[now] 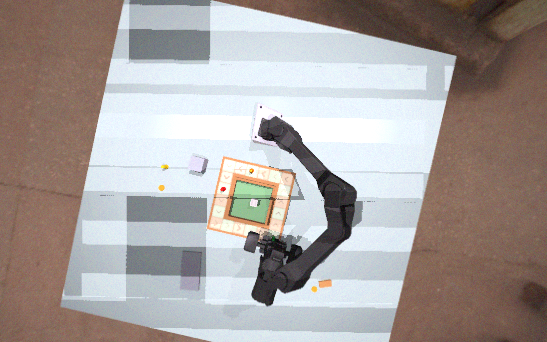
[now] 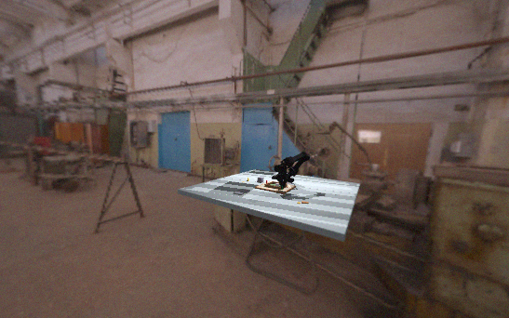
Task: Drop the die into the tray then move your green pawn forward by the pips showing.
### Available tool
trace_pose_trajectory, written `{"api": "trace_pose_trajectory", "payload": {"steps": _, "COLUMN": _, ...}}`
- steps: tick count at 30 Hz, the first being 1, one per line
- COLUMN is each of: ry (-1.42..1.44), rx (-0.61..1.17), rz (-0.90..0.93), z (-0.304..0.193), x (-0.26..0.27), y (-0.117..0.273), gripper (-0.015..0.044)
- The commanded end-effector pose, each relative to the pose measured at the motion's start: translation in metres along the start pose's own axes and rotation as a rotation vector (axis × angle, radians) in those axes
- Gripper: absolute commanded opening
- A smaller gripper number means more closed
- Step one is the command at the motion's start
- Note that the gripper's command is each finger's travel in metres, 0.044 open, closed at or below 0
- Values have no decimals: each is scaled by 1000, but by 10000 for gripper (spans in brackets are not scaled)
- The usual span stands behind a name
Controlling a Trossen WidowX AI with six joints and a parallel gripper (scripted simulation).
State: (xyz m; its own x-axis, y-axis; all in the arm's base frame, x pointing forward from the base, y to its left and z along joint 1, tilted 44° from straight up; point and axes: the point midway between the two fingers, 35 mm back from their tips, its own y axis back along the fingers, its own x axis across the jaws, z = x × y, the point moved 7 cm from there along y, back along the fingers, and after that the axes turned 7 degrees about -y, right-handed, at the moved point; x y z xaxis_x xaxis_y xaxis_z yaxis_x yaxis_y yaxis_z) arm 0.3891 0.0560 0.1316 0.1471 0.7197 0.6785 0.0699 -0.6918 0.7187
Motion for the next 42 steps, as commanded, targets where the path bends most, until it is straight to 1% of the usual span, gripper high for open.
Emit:
{"api": "trace_pose_trajectory", "payload": {"steps": 1, "ry": -6, "rx": -22, "rz": 4, "z": 4, "x": 0, "y": 25, "gripper": 0}}
{"api": "trace_pose_trajectory", "payload": {"steps": 17, "ry": -59, "rx": -53, "rz": 12, "z": -5, "x": 0, "y": 109, "gripper": 0}}
{"api": "trace_pose_trajectory", "payload": {"steps": 23, "ry": -59, "rx": -52, "rz": 11, "z": -9, "x": -2, "y": 110, "gripper": 0}}
{"api": "trace_pose_trajectory", "payload": {"steps": 42, "ry": -48, "rx": -37, "rz": -6, "z": -59, "x": -27, "y": 102, "gripper": 0}}
